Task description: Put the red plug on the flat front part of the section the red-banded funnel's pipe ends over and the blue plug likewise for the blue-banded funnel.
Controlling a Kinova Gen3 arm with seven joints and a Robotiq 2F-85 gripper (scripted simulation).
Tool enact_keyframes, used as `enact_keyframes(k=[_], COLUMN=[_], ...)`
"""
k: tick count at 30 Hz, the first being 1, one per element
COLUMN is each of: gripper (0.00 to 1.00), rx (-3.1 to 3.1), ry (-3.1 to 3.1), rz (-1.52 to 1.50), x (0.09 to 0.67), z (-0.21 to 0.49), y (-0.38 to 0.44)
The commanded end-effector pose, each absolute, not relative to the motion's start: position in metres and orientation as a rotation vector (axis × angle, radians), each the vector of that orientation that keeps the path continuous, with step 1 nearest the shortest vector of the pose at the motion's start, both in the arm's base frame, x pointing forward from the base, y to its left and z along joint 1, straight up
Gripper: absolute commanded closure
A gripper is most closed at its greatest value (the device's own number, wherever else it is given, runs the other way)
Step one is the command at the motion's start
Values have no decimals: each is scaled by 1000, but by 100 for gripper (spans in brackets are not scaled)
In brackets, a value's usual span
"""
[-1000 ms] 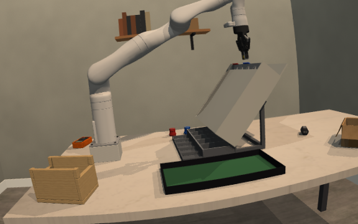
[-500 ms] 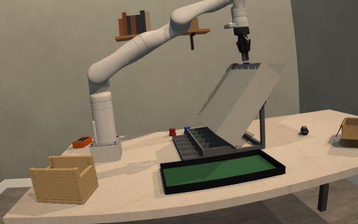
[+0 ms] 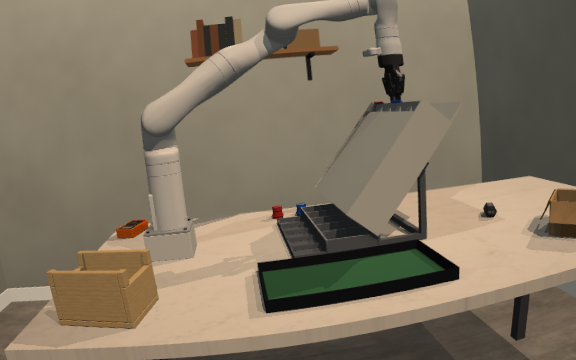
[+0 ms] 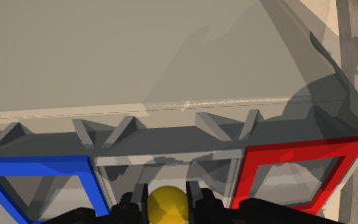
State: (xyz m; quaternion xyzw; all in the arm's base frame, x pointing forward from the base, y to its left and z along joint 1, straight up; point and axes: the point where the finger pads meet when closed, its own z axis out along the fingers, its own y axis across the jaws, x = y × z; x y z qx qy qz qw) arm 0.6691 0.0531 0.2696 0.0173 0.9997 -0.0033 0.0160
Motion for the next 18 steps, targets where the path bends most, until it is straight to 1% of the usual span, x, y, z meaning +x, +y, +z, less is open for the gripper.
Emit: enact_keyframes(k=[1, 18], gripper=[100, 100], rx=[49, 35], ry=[3143, 3118], rz=[-14, -23], x=[669, 669], z=[285, 278], y=[57, 56])
